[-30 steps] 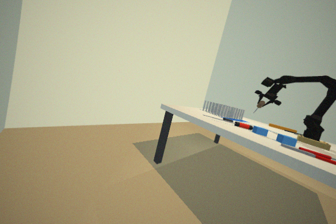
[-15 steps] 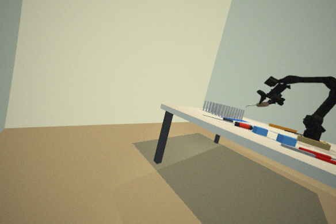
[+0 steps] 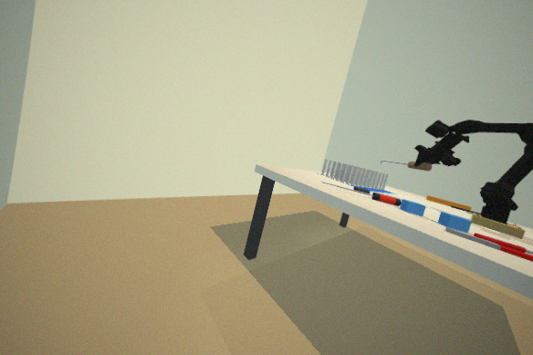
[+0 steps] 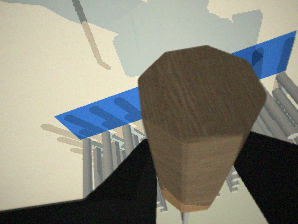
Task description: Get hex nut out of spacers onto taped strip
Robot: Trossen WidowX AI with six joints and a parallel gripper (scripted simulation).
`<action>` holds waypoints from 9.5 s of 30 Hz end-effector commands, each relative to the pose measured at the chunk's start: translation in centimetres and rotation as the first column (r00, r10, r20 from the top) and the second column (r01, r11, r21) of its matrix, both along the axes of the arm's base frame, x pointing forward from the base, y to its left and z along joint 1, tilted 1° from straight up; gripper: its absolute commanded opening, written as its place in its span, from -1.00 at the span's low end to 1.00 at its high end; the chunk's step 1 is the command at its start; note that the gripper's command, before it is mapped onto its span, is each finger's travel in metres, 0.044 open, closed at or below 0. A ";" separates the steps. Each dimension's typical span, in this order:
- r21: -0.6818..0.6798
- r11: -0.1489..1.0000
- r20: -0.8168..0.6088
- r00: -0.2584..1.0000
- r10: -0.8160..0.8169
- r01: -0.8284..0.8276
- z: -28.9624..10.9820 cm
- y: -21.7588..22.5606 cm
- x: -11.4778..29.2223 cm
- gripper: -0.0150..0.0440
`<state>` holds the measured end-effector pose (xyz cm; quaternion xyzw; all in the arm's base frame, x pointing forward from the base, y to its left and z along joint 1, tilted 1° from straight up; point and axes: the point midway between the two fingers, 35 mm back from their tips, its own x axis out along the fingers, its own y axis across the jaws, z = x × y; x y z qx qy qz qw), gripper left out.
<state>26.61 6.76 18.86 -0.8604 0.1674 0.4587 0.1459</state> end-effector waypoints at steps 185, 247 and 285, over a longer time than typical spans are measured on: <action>-0.105 0.981 0.012 0.986 0.165 -0.163 -15.1 -2.1 10.3 -0.49; -0.107 0.981 0.015 0.986 0.165 -0.163 -16.6 -2.8 12.7 -0.49; -0.106 0.981 0.013 0.987 0.163 -0.160 -17.2 -2.5 11.3 -0.49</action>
